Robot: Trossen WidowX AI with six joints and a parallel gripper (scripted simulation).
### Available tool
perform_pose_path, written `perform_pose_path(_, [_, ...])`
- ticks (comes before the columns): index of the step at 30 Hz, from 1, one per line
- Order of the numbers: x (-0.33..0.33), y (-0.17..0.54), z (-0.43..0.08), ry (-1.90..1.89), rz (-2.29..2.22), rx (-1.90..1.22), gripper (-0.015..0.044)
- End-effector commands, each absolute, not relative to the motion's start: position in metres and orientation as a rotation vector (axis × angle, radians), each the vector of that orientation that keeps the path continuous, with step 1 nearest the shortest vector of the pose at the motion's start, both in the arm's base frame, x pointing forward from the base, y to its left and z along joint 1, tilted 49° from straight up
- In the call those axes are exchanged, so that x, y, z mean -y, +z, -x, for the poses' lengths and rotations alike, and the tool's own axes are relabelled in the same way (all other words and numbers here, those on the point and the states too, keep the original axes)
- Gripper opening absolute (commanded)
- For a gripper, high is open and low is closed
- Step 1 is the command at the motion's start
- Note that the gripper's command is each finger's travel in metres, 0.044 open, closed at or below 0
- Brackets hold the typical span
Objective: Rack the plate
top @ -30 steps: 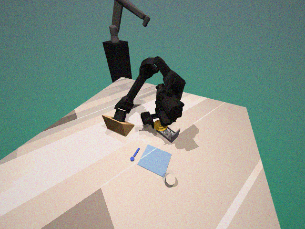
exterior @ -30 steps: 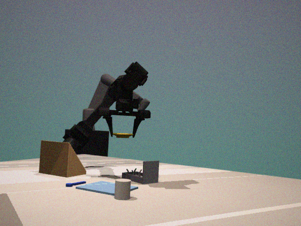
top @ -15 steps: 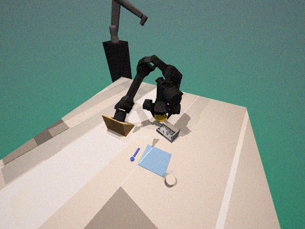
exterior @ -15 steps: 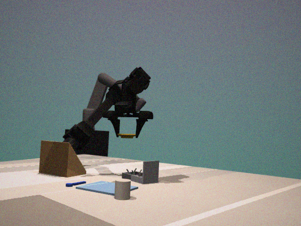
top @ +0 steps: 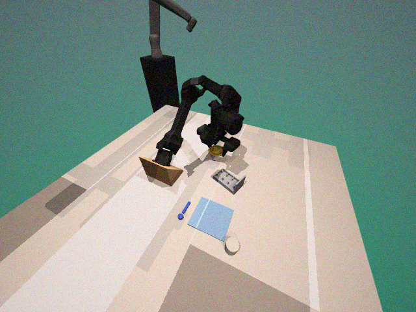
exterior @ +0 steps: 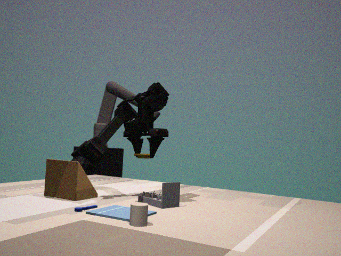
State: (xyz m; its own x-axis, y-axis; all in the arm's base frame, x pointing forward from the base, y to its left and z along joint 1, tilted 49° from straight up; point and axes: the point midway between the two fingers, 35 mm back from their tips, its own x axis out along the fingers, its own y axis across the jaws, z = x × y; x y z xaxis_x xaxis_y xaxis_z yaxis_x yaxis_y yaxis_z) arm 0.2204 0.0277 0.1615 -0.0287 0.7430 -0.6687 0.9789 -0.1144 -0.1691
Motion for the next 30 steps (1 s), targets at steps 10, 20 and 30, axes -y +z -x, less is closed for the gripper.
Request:
perform_pose_path(10, [-0.038, 0.15, -0.207, -0.996, -1.794, -1.778, 0.0])
perform_pose_path(20, [-0.044, 0.12, -0.195, -0.991, -1.488, -1.693, 0.0])
perform_pose_path(30, [-0.046, 0.096, -0.192, -0.95, -1.233, -1.562, 0.0])
